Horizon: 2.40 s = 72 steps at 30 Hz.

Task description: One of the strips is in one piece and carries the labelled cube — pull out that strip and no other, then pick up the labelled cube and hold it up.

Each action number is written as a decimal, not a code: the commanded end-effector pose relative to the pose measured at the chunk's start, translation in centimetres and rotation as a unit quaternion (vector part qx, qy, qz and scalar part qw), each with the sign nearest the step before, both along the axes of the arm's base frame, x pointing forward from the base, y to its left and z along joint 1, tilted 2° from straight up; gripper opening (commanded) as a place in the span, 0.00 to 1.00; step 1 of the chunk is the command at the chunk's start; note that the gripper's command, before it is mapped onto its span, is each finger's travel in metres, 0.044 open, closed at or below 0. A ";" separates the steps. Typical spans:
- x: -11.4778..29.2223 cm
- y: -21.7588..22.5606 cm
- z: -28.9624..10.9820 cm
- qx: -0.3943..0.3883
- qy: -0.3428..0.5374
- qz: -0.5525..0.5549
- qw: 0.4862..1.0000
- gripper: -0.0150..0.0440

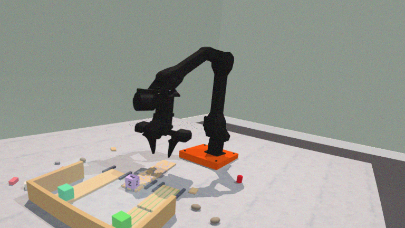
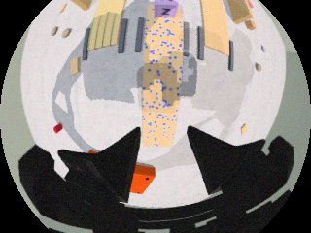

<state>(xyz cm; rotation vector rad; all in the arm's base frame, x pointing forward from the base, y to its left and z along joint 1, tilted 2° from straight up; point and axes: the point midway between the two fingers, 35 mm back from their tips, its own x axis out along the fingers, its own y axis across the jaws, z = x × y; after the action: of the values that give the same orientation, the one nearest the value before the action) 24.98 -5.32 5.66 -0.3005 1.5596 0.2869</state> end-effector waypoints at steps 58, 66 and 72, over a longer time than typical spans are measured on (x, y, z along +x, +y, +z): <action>16.5 6.1 1.6 0.003 -0.005 0.001 1.000 0.82; 16.6 6.1 0.3 0.003 -0.005 0.001 1.000 0.68; 16.6 6.0 -0.7 0.003 -0.005 0.001 1.000 0.68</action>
<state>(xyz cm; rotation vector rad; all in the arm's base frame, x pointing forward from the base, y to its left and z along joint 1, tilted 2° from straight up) 41.60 0.64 5.85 -0.3070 1.5432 0.2918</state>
